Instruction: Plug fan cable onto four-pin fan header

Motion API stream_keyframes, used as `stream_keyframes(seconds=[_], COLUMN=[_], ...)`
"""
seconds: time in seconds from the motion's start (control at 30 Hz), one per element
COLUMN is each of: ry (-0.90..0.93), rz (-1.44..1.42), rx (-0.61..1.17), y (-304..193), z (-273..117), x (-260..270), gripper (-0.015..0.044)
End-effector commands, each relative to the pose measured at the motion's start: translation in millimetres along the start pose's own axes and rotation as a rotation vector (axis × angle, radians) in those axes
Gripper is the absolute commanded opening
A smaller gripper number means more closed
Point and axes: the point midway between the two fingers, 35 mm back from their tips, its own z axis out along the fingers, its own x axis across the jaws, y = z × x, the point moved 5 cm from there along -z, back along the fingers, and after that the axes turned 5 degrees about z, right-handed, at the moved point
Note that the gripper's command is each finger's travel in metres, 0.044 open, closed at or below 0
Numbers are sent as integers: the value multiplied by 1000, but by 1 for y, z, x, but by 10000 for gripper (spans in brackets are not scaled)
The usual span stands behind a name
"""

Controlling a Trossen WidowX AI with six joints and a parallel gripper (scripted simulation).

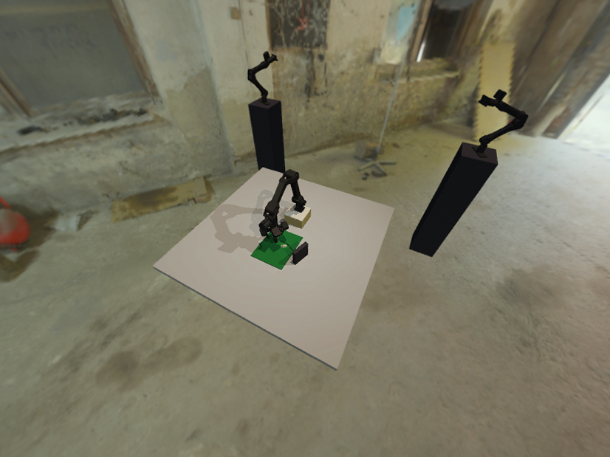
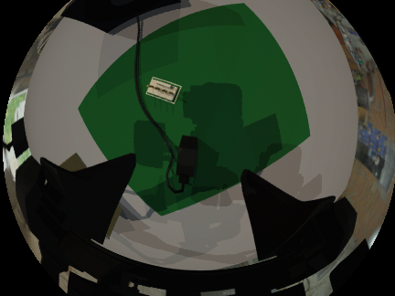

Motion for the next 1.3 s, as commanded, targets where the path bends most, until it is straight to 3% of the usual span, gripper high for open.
stream_keyframes(seconds=[0.0, 1.13, 1.27], ry=[5, 5, 4], rz=[4, 4, 0], rx=[10, 11, 3], y=[-2, -3, -1], z=[9, 52, 50], x=[1, 2, 1], gripper=[440, 440, 335])
